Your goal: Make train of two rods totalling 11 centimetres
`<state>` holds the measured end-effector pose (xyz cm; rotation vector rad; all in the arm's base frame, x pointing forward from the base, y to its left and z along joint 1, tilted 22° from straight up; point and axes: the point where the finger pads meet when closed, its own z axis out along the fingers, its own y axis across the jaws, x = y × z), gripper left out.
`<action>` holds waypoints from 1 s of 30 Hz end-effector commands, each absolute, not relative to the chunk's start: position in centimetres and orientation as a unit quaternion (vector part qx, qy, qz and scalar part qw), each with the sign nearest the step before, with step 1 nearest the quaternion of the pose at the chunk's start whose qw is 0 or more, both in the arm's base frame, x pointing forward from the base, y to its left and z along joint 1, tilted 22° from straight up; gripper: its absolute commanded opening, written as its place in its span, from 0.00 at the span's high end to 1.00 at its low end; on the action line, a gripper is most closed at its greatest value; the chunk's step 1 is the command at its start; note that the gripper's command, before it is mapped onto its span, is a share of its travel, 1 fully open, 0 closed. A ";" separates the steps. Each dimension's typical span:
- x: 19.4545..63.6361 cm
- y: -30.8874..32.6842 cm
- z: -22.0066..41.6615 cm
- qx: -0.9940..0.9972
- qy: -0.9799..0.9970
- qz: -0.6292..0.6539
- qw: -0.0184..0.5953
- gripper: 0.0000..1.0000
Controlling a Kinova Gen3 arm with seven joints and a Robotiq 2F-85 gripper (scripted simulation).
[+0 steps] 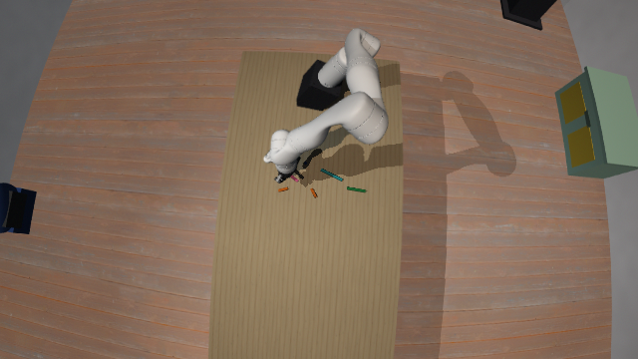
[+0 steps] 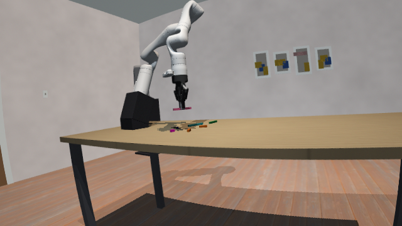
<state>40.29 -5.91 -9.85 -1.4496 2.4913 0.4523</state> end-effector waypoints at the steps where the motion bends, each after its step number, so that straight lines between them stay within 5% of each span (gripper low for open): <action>1: 40.1 -5.8 -10.4 -0.496 0.847 0.155 0.112 0.95; 30: 40.3 -2.8 -17.7 -0.496 0.847 0.155 0.112 0.95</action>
